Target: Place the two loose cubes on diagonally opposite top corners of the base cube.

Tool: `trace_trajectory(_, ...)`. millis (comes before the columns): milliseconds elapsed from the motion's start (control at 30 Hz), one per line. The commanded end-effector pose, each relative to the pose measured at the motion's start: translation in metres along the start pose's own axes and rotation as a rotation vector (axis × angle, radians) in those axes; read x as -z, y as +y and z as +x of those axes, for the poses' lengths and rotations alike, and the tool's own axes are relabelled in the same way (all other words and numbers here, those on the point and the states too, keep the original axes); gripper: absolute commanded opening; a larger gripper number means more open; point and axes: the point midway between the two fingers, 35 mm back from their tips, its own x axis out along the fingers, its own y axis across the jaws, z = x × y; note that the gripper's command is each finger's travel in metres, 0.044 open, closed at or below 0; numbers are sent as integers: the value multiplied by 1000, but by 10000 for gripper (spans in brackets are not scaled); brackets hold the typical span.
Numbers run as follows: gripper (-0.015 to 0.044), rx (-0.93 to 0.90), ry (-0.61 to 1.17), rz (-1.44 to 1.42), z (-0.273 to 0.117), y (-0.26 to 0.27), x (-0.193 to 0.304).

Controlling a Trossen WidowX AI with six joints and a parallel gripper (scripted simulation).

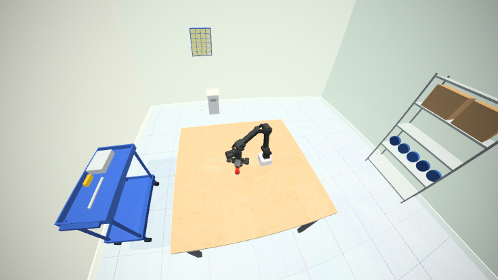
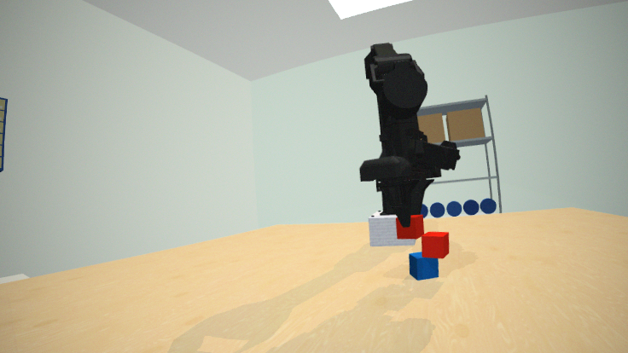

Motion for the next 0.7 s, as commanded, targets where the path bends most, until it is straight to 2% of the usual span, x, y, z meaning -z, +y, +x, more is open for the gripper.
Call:
trace_trajectory(0, 105, -9, 13, 0, 14, 2, 3)
trace_trajectory(667, 105, -9, 13, 5, 26, 2, 2)
